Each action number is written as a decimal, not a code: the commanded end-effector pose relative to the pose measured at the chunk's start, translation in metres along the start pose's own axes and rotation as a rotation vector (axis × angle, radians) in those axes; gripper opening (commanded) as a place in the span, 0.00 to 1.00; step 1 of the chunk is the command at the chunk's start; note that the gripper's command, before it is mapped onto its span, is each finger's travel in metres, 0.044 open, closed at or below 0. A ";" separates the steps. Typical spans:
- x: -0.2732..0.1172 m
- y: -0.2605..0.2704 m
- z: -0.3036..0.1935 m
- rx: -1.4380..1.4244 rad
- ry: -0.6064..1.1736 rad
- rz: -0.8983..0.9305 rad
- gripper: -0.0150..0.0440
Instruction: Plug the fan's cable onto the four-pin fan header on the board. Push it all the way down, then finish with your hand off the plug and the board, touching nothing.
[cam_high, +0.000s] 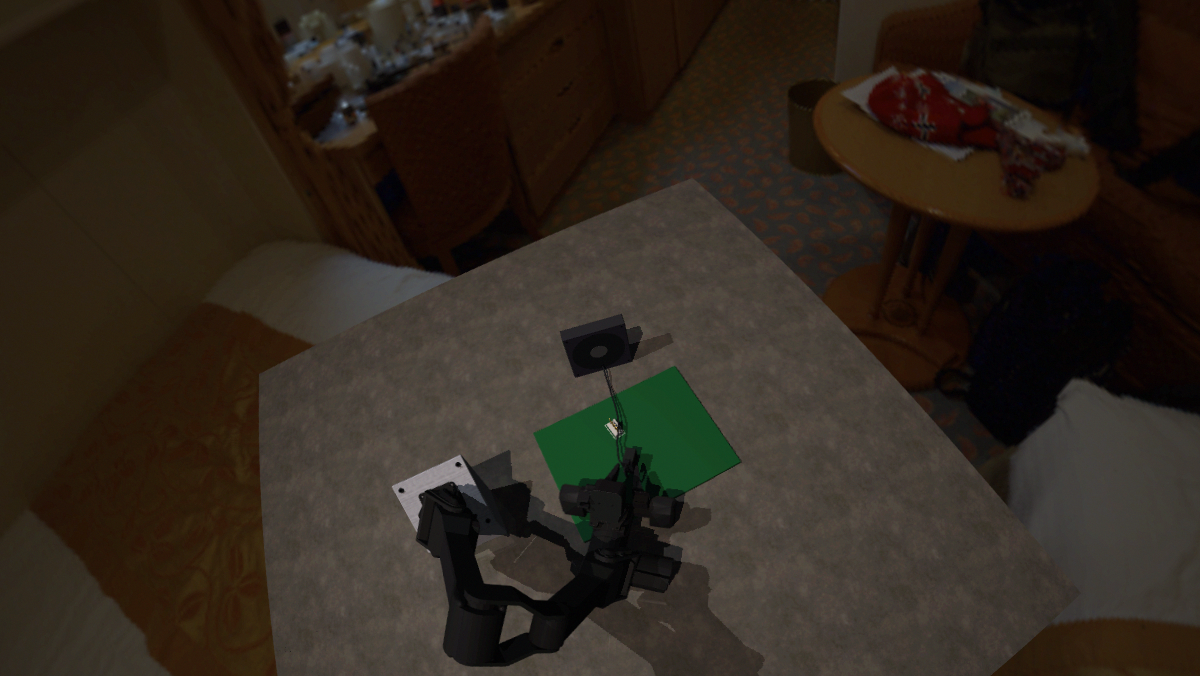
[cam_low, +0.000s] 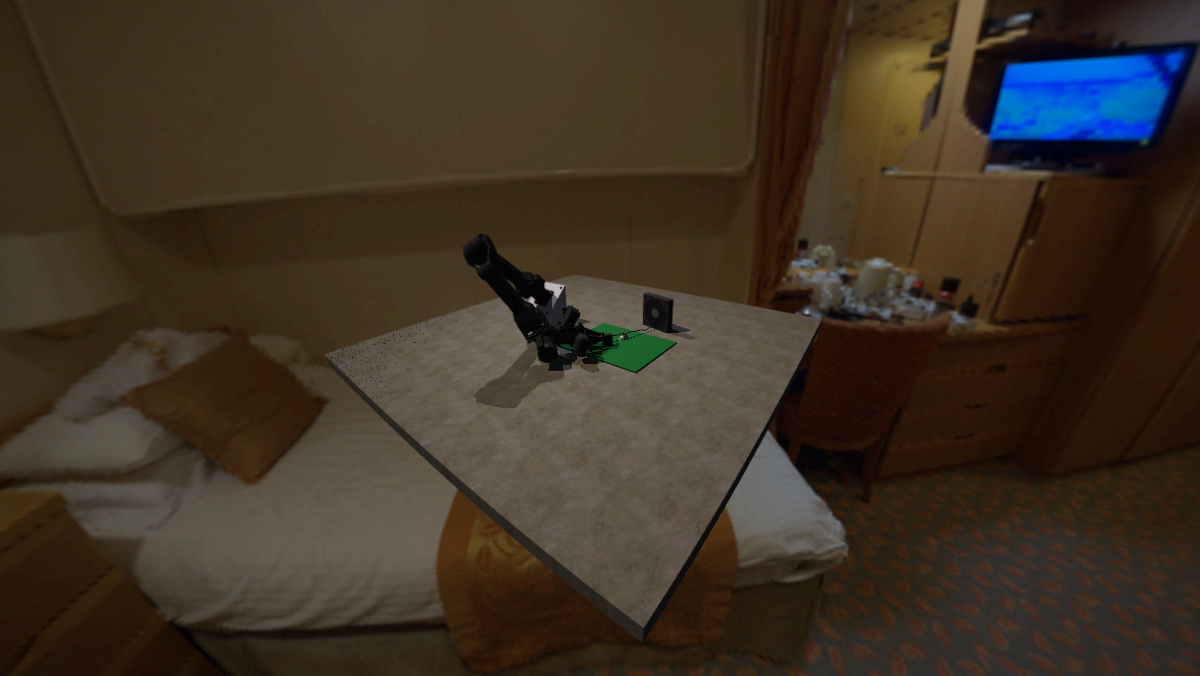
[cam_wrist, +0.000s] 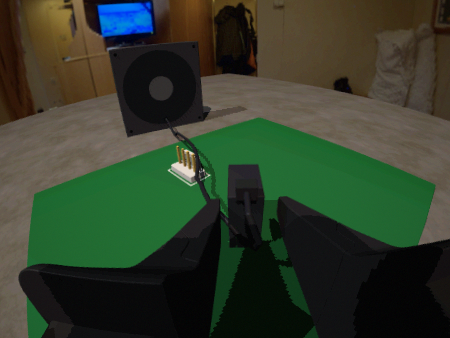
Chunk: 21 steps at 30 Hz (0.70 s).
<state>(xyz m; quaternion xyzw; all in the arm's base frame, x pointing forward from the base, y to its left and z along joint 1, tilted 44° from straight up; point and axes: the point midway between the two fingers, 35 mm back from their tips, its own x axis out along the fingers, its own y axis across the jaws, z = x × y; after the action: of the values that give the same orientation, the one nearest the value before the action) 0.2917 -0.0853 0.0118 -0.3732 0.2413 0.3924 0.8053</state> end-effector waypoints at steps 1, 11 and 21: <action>-0.010 -0.003 0.002 -0.008 0.002 -0.006 0.49; -0.038 -0.005 0.012 -0.009 0.005 -0.005 0.49; -0.067 -0.004 0.024 -0.009 0.005 -0.005 0.49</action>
<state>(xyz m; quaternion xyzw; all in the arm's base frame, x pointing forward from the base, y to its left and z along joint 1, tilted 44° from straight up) 0.2632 -0.0971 0.0650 -0.3757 0.2441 0.3918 0.8036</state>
